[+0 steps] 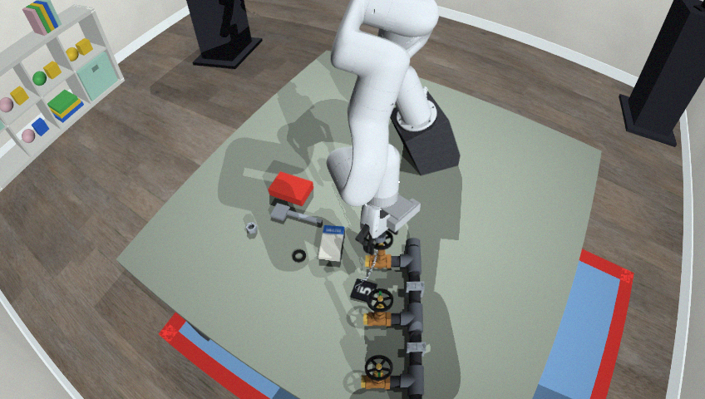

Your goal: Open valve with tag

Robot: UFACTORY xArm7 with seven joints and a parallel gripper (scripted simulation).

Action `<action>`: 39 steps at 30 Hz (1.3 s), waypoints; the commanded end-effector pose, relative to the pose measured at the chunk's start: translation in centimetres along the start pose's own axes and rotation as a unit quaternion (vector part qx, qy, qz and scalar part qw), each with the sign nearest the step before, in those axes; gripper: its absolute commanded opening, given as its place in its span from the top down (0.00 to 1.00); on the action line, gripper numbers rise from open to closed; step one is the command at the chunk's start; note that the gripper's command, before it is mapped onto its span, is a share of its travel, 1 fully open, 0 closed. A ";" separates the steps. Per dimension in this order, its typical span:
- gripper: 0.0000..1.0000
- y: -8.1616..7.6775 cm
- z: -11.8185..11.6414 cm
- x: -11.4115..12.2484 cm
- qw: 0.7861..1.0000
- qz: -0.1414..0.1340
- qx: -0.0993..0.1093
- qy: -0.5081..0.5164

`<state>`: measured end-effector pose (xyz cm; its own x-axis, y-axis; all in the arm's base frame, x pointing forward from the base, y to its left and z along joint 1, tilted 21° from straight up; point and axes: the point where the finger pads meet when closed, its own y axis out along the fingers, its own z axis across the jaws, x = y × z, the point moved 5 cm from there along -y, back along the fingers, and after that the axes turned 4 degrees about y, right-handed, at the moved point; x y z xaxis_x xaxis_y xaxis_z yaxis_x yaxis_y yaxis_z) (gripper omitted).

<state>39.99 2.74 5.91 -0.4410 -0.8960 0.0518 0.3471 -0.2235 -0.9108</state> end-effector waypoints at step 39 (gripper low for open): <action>0.00 0.0 -0.1 0.1 0.561 0.020 -0.005 0.828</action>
<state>39.70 2.51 5.85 -0.7449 0.5064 -0.4344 0.3937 -0.1920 -0.8989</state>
